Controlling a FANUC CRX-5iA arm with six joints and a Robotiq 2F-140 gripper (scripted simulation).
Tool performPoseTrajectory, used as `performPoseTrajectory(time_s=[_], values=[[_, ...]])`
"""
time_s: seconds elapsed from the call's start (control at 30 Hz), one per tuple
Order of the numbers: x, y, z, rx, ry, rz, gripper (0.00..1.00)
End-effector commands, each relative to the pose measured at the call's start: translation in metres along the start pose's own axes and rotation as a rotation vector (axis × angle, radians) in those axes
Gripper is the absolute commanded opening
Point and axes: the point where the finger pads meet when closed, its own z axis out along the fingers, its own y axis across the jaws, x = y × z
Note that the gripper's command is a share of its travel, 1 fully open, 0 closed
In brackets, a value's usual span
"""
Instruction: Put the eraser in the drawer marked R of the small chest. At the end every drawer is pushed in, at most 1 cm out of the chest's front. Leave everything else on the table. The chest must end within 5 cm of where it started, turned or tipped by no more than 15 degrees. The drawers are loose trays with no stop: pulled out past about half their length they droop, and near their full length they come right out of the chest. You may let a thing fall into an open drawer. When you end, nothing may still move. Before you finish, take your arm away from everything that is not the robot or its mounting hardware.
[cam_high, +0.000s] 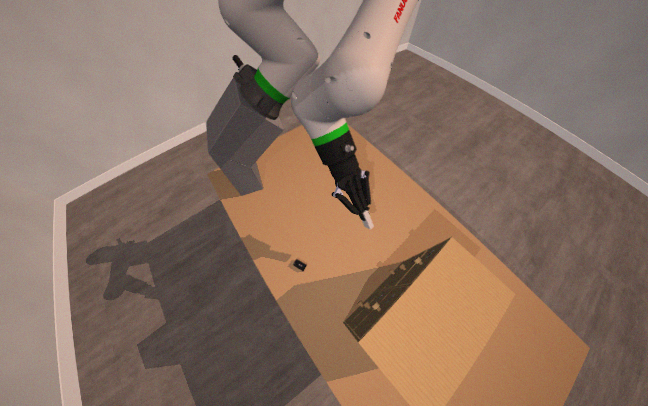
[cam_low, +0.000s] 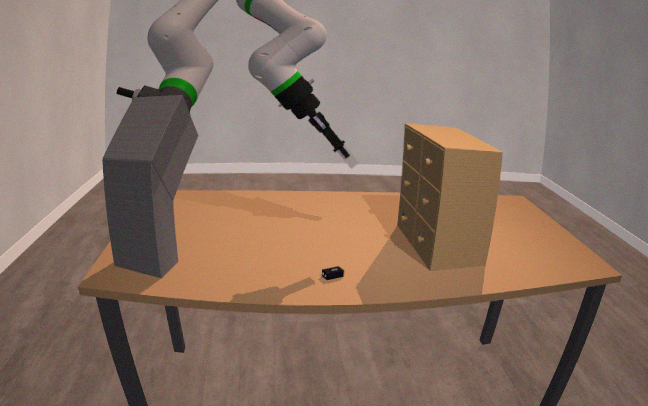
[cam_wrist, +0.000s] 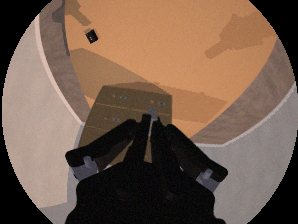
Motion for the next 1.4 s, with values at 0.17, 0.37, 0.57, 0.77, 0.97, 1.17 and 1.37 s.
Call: performPoseTrajectory(time_s=[0.17, 0.37, 0.57, 0.77, 0.97, 1.17, 1.37], values=[[0.006, 0.006, -0.033, -0.005, 0.312, 0.017, 0.00], [0.008, 0.006, -0.058, -0.006, 0.500, 0.016, 0.00], [0.010, 0.006, -0.078, -0.008, 0.646, 0.016, 0.00], [0.010, 0.006, -0.085, -0.008, 0.693, 0.016, 0.00], [0.011, 0.006, -0.087, -0.008, 0.708, 0.016, 0.00], [0.011, 0.006, -0.087, -0.008, 0.708, 0.016, 0.00], [0.011, 0.006, -0.087, -0.008, 0.708, 0.016, 1.00]])
